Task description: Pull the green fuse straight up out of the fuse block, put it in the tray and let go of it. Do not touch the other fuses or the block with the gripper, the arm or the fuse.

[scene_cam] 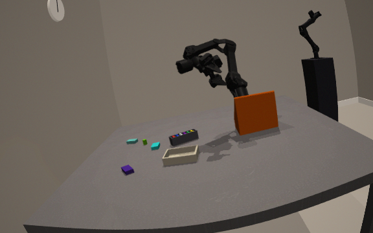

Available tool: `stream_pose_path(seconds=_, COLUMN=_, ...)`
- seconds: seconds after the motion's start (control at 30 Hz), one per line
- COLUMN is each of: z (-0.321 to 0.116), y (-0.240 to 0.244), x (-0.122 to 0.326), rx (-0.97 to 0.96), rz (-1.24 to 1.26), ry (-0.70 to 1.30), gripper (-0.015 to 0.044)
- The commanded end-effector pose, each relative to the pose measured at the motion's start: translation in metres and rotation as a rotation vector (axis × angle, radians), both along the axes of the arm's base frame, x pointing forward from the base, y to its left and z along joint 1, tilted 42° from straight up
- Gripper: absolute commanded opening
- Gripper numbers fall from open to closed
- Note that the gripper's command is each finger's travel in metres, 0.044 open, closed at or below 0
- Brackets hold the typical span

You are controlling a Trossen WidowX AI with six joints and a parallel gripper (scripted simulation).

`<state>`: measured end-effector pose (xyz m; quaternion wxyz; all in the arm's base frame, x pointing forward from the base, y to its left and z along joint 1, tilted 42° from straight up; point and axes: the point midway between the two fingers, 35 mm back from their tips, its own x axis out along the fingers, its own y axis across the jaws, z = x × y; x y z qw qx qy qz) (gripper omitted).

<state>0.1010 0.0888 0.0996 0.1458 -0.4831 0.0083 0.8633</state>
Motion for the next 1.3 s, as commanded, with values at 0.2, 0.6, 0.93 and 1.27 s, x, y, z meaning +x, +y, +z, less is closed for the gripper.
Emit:
stream_pose_path(seconds=0.2, z=-0.021, y=-0.019, x=0.025, rx=-0.369, rz=-0.443, ry=0.025, gripper=0.0216)
stream_pose_path(seconds=0.6, z=-0.057, y=-0.065, x=0.080, rx=-0.973, rz=-1.527, ry=-0.089, gripper=0.0069)
stream_pose_path(seconds=0.93, z=-0.071, y=-0.090, x=0.106, rx=-1.114, rz=-2.120, ry=-0.203, gripper=0.0069)
stream_pose_path(seconds=1.27, z=-0.078, y=-0.119, x=0.133, rx=-1.083, rz=-2.775, ry=-0.332, gripper=0.0069)
